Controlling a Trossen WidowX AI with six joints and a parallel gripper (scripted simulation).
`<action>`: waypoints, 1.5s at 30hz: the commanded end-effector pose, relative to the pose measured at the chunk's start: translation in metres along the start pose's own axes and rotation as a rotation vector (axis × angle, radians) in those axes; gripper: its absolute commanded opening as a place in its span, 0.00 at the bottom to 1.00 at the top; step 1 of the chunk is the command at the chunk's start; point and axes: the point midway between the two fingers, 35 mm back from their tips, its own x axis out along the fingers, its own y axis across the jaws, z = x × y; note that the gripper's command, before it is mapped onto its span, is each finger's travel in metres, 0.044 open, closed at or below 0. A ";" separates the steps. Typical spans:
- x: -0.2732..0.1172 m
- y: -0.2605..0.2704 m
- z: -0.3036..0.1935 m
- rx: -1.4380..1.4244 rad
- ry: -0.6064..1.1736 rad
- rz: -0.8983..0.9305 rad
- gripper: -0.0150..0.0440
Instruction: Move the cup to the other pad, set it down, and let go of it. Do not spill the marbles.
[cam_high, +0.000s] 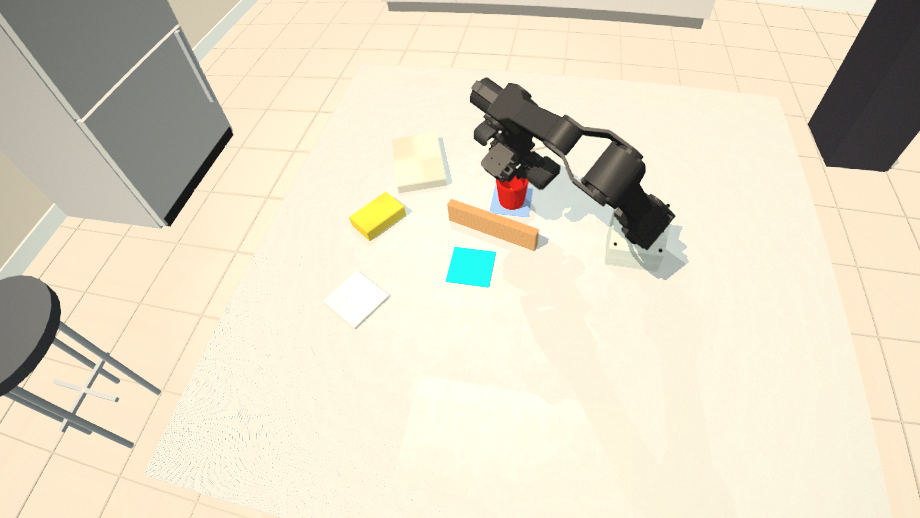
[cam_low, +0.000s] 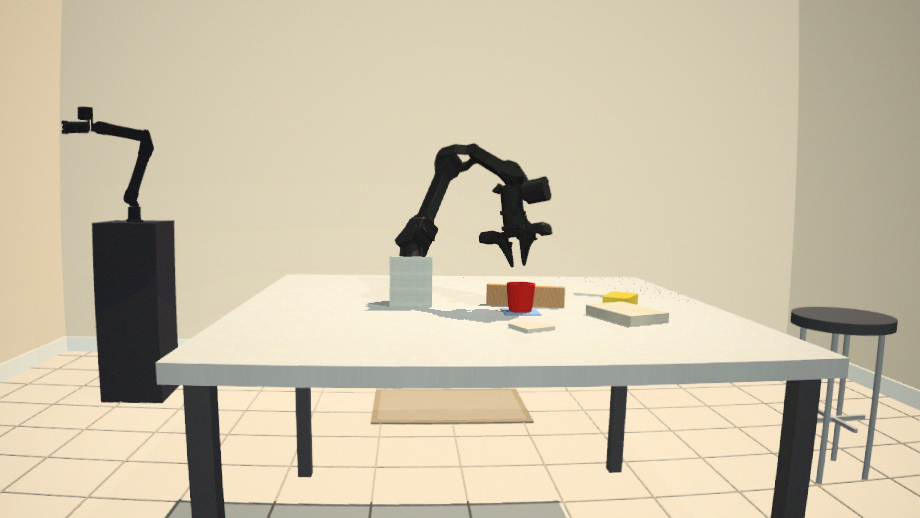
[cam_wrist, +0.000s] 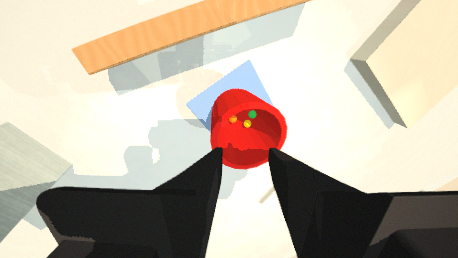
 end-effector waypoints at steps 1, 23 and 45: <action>0.015 0.014 -0.022 -0.055 -0.153 0.191 0.50; 0.034 0.014 -0.019 -0.055 -0.153 0.190 0.50; 0.069 0.022 -0.014 -0.055 -0.155 0.191 0.50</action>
